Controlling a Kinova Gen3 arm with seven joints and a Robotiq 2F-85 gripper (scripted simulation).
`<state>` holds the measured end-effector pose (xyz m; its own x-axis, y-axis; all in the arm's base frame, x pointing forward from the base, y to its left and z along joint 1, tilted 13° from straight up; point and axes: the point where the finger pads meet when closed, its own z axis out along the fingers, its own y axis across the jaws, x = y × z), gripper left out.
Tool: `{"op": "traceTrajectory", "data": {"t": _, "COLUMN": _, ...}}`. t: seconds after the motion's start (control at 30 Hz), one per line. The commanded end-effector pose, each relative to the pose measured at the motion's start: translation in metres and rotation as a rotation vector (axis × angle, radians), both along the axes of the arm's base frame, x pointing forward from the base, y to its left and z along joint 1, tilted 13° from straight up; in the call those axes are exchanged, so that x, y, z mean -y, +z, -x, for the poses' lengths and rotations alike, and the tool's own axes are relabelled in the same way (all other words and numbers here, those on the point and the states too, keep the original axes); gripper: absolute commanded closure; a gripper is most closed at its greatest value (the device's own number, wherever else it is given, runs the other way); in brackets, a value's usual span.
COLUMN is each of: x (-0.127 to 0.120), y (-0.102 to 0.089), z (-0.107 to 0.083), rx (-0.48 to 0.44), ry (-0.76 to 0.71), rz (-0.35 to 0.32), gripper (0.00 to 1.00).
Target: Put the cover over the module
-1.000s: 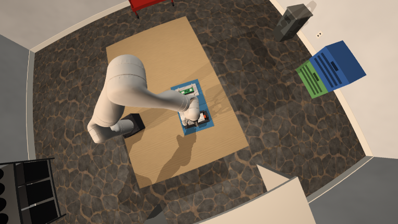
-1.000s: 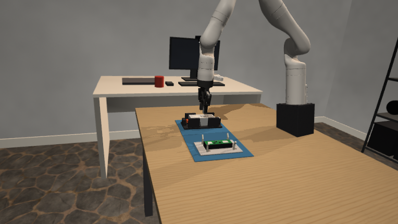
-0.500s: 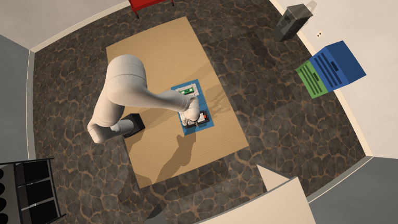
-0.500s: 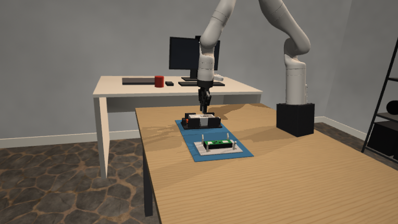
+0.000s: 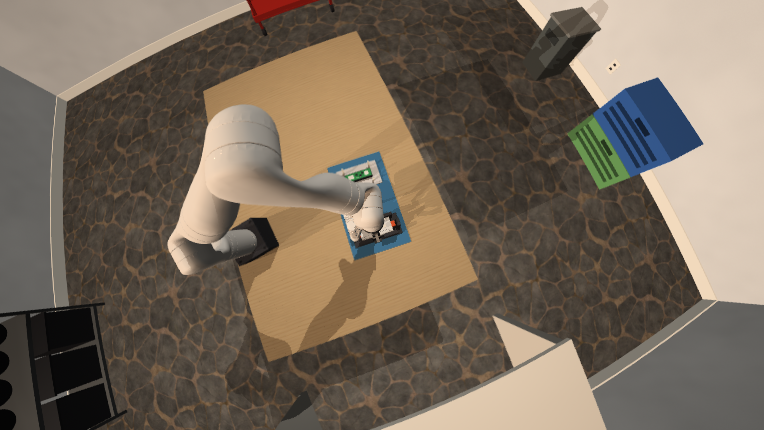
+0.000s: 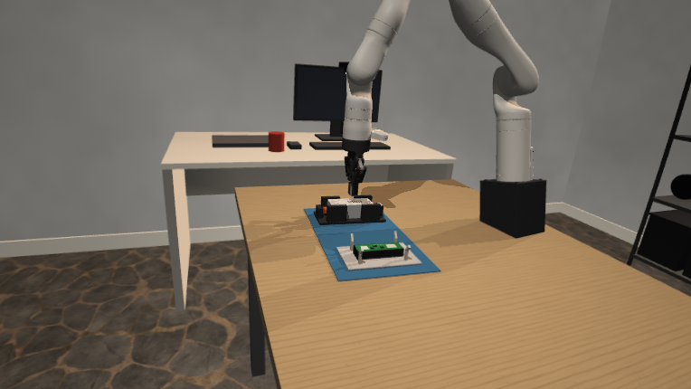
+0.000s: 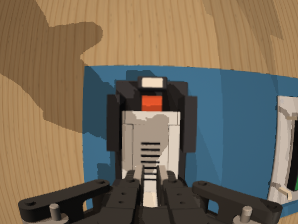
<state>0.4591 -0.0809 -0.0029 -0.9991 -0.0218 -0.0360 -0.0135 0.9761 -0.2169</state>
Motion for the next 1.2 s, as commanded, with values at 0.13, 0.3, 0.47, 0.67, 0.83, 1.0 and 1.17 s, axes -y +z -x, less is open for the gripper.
{"op": "traceTrajectory", "data": {"t": 0.13, "x": -0.0002, "y": 0.0007, "z": -0.0006, "rx": 0.002, "ry": 0.000, "rz": 0.000, "gripper": 1.00}}
{"op": "traceTrajectory", "data": {"t": 0.3, "x": -0.0002, "y": 0.0007, "z": -0.0006, "rx": 0.002, "ry": 0.000, "rz": 0.000, "gripper": 1.00}}
{"op": "traceTrajectory", "data": {"t": 0.47, "x": -0.0002, "y": 0.0007, "z": -0.0006, "rx": 0.002, "ry": 0.000, "rz": 0.000, "gripper": 1.00}}
{"op": "traceTrajectory", "data": {"t": 0.67, "x": -0.0002, "y": 0.0007, "z": -0.0006, "rx": 0.002, "ry": 0.000, "rz": 0.000, "gripper": 0.00}}
{"op": "traceTrajectory", "data": {"t": 0.83, "x": -0.0002, "y": 0.0007, "z": -0.0006, "rx": 0.002, "ry": 0.000, "rz": 0.000, "gripper": 0.00}}
{"op": "traceTrajectory", "data": {"t": 1.0, "x": -0.0002, "y": 0.0007, "z": -0.0006, "rx": 0.002, "ry": 0.000, "rz": 0.000, "gripper": 0.00}}
{"op": "traceTrajectory", "data": {"t": 1.17, "x": -0.0002, "y": 0.0007, "z": -0.0006, "rx": 0.002, "ry": 0.000, "rz": 0.000, "gripper": 0.00}}
